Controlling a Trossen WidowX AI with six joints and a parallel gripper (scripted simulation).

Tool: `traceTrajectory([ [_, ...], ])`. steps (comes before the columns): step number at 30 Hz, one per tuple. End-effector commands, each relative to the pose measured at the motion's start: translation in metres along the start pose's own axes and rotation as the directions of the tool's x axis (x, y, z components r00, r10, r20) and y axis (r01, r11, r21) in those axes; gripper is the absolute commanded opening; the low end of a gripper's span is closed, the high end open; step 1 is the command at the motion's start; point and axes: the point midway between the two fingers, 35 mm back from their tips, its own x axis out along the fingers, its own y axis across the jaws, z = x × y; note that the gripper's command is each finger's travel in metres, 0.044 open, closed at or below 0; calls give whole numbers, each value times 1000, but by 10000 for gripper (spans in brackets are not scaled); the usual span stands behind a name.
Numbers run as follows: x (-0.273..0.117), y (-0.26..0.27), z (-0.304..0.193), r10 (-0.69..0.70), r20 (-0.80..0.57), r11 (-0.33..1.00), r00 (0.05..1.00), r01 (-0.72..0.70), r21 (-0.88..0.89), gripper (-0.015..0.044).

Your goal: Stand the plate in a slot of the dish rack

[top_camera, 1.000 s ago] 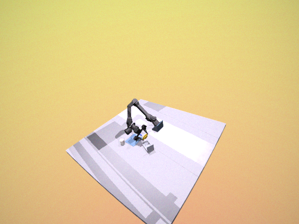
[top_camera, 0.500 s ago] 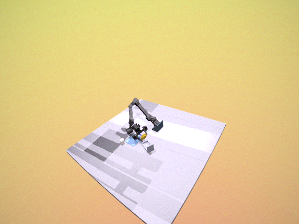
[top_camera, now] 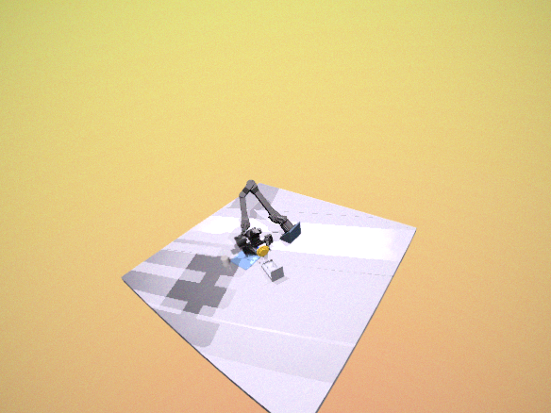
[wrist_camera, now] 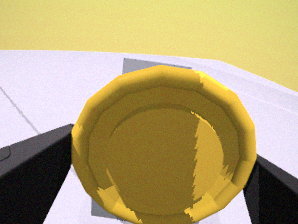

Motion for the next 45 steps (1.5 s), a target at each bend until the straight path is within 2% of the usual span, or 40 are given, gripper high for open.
traceTrajectory([
  [1, 0, 1, 1, -4, 9, 1000, 1000, 4, -11, 0],
  [45, 57, 0, -1, -10, 8, 1000, 1000, 11, -29, 0],
])
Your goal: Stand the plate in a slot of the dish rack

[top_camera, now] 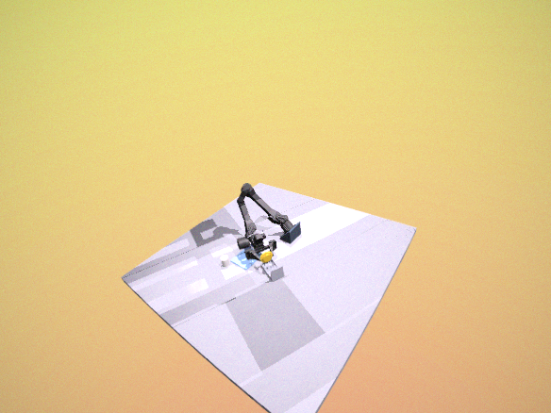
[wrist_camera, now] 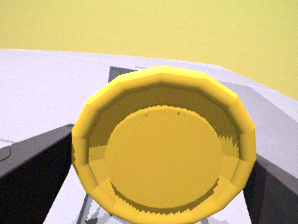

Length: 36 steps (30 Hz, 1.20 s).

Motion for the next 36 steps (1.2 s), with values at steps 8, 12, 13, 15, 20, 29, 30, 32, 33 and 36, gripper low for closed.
traceTrajectory([
  [8, 8, 4, -17, -1, 1, 1000, 1000, 1, -6, 0],
  [12, 7, 4, -16, 0, -6, 1000, 1000, 0, 1, 0],
  [13, 7, 5, -15, 1, -7, 1000, 1000, -1, 3, 0],
  [15, 7, 5, -15, 1, -7, 1000, 1000, -1, 3, 0],
  [20, 7, 5, -15, 1, -7, 1000, 1000, -1, 3, 0],
  [29, 7, 4, -15, 1, -6, 1000, 1000, -1, -1, 184],
  [30, 7, 4, -15, 1, -6, 1000, 1000, -1, -1, 210],
  [32, 7, 4, -15, 1, -6, 1000, 1000, -1, -1, 263],
  [33, 7, 4, -15, 1, -6, 1000, 1000, -1, -1, 289],
  [36, 7, 4, -15, 1, -6, 1000, 1000, -1, -1, 367],
])
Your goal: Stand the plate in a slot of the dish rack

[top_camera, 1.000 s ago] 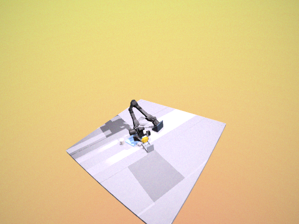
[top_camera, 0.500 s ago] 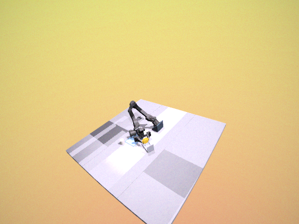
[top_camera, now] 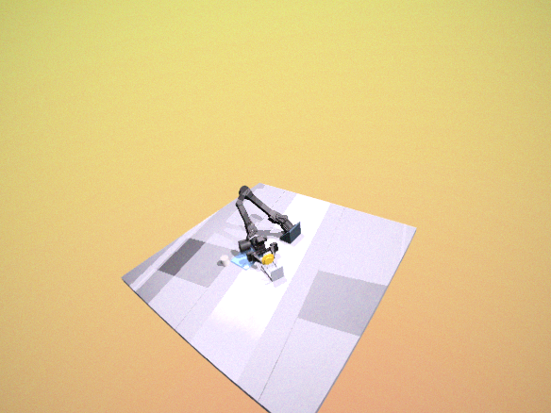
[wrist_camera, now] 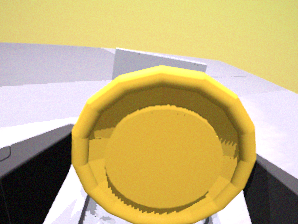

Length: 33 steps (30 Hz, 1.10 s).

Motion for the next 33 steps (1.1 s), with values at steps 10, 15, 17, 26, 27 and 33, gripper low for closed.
traceTrajectory([
  [10, 2, -4, 20, 12, -5, 1000, 1000, -12, 0, 400],
  [15, 2, -7, 93, 33, -2, 999, 999, -33, 7, 400],
  [17, 0, -4, 113, 34, 5, 999, 999, -34, 11, 400],
  [26, 7, -4, 117, 65, -64, 993, 996, -58, 102, 400],
  [27, 8, -3, 118, 73, -85, 990, 994, -62, 127, 400],
  [33, 11, 4, 121, 125, -214, 961, 969, -65, 268, 400],
])
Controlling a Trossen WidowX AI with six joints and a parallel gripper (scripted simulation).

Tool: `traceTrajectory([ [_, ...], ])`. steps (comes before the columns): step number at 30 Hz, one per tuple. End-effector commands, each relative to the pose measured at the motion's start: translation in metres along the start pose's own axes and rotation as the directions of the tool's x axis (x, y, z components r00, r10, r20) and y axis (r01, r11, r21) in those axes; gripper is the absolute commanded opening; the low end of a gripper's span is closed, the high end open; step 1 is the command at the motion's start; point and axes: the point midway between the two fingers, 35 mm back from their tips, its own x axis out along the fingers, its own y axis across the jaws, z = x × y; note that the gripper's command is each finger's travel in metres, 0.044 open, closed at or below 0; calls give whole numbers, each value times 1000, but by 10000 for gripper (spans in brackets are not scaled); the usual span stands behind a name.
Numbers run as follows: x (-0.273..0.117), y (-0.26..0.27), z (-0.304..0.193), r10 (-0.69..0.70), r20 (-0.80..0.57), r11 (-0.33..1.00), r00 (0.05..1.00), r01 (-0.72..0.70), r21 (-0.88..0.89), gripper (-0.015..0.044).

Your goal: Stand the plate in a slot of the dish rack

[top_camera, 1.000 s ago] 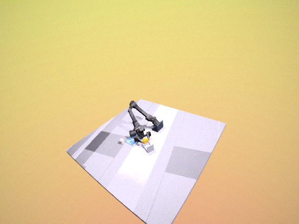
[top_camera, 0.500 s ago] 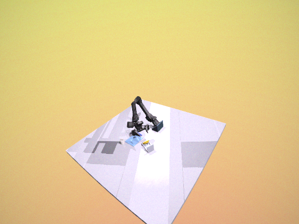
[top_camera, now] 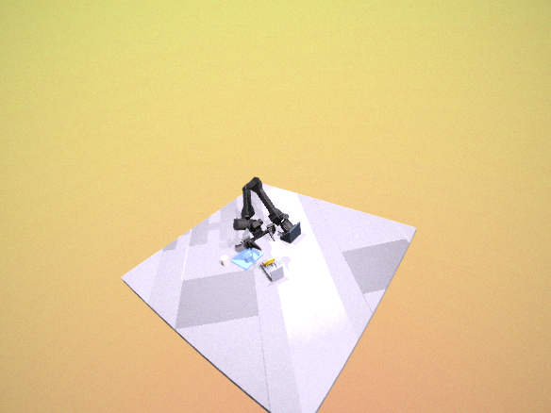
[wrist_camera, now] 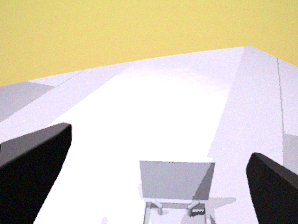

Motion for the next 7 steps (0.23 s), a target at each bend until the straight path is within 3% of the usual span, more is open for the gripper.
traceTrajectory([
  [1, 1, 4, 1, 12, -87, 996, 996, -5, 85, 400],
  [7, -2, 13, 2, 29, -236, 979, 971, 21, 205, 400],
])
